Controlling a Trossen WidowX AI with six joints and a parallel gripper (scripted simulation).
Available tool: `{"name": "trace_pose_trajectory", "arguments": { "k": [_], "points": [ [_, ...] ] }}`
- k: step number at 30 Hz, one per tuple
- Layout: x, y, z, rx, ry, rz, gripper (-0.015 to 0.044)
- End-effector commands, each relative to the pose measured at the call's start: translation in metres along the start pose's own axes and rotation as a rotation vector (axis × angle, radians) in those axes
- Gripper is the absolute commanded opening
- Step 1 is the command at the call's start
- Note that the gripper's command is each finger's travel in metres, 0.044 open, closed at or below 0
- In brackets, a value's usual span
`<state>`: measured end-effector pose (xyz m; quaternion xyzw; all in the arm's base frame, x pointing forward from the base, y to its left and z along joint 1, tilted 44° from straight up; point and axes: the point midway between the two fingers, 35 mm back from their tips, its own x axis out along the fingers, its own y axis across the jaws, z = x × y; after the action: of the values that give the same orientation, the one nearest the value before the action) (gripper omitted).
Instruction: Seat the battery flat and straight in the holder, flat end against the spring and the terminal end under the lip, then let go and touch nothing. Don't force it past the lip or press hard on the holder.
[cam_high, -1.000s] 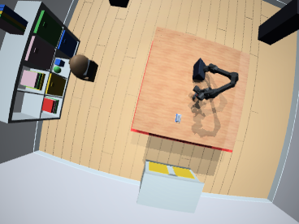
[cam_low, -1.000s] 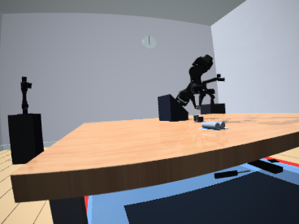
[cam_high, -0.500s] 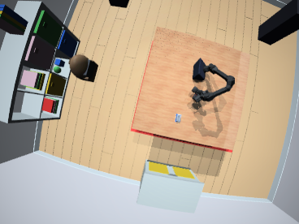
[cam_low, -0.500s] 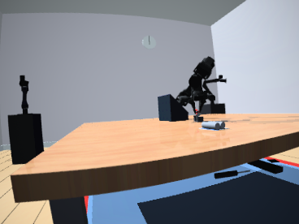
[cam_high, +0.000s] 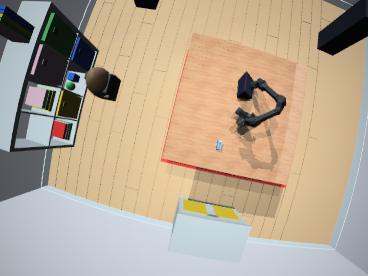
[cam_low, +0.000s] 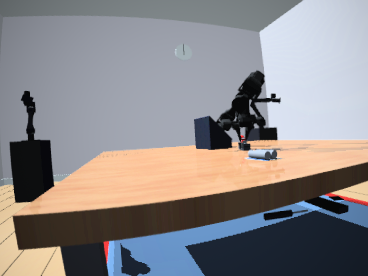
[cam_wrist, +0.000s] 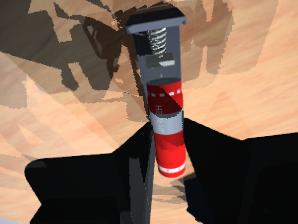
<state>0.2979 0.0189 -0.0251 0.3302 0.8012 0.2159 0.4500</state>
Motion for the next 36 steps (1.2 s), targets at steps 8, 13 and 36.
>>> {"name": "trace_pose_trajectory", "arguments": {
  "k": [8,13,36],
  "points": [
    [0.004,0.000,0.005,0.009,0.074,0.002,0.0069],
    [0.006,0.000,0.007,0.016,0.106,0.006,0.0069],
    [0.007,0.000,0.019,0.028,0.143,0.010,0.0069]
  ]
}}
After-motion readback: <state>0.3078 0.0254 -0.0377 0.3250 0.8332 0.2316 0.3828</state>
